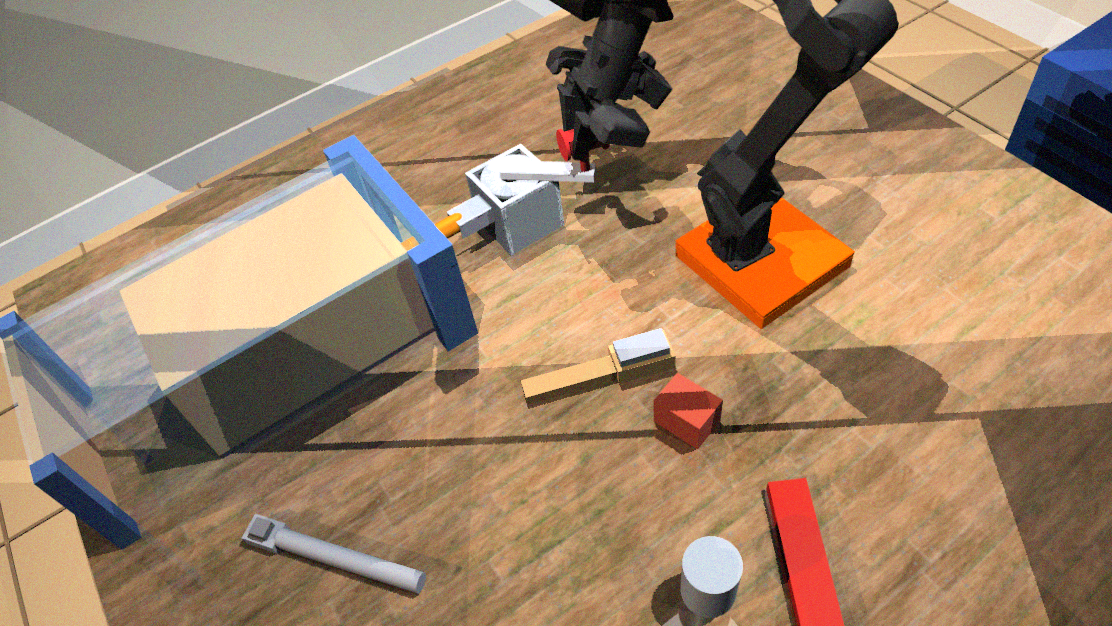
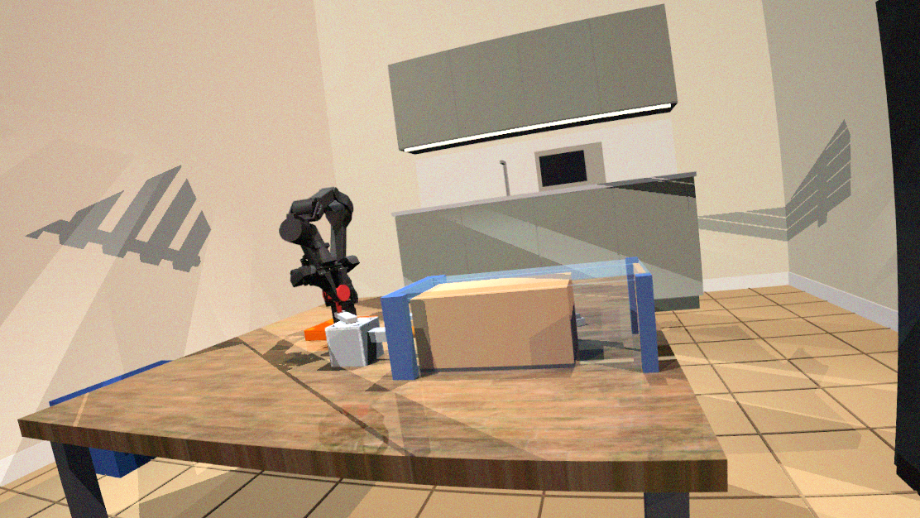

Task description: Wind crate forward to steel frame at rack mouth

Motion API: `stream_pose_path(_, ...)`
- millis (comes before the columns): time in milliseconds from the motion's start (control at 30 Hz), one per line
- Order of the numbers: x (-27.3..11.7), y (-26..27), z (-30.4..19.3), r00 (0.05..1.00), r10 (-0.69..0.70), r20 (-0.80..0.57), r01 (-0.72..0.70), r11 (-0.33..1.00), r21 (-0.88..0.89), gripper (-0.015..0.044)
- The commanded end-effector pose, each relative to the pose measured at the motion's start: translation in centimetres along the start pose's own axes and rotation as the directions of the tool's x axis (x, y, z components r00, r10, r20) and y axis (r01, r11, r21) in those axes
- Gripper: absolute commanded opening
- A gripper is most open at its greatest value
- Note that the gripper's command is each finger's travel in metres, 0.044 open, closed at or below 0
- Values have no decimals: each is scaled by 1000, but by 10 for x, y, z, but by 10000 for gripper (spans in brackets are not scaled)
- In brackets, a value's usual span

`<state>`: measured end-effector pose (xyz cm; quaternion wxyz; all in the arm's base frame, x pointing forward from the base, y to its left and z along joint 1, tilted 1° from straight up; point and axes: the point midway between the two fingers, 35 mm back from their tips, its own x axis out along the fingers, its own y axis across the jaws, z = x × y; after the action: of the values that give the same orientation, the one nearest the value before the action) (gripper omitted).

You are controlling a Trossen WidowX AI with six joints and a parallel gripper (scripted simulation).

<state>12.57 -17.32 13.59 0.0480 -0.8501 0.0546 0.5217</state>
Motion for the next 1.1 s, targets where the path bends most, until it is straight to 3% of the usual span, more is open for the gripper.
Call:
stream_pose_path(0, -1, 13, 6, 999, 30, 24, -30, 1000, 4, 0)
stream_pose_path(1067, -5, 48, 11, 999, 32, 24, -32, 999, 3, 0)
